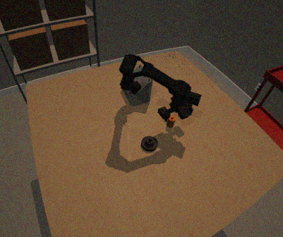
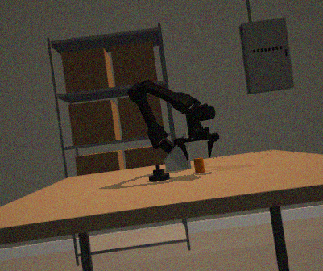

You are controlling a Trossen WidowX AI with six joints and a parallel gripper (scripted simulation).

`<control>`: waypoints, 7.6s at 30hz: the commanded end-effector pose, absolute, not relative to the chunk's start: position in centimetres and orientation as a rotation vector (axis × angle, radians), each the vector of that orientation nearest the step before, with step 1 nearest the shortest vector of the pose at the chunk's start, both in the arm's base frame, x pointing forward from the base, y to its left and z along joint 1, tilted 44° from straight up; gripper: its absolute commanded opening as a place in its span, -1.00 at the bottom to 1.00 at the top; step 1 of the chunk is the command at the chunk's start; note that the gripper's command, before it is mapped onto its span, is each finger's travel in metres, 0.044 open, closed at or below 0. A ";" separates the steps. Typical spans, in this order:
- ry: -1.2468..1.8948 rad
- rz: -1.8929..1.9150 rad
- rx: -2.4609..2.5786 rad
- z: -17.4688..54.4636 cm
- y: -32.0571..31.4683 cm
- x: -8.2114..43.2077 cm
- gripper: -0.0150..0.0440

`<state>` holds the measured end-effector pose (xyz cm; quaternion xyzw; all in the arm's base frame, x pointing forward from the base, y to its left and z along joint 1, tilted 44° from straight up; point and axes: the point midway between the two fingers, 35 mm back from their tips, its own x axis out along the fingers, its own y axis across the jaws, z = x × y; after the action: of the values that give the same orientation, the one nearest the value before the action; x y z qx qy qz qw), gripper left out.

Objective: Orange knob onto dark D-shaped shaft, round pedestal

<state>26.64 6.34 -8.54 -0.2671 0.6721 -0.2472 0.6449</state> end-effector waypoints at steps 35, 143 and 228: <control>1.538 -0.568 -0.625 -11.9 2.8 26.1 0.29; 1.535 -0.574 -0.630 6.2 -4.0 33.4 -0.49; 1.530 -0.584 -0.617 3.2 -6.9 33.2 1.00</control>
<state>33.20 -6.95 3.23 -0.2709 0.6712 -0.2561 0.6407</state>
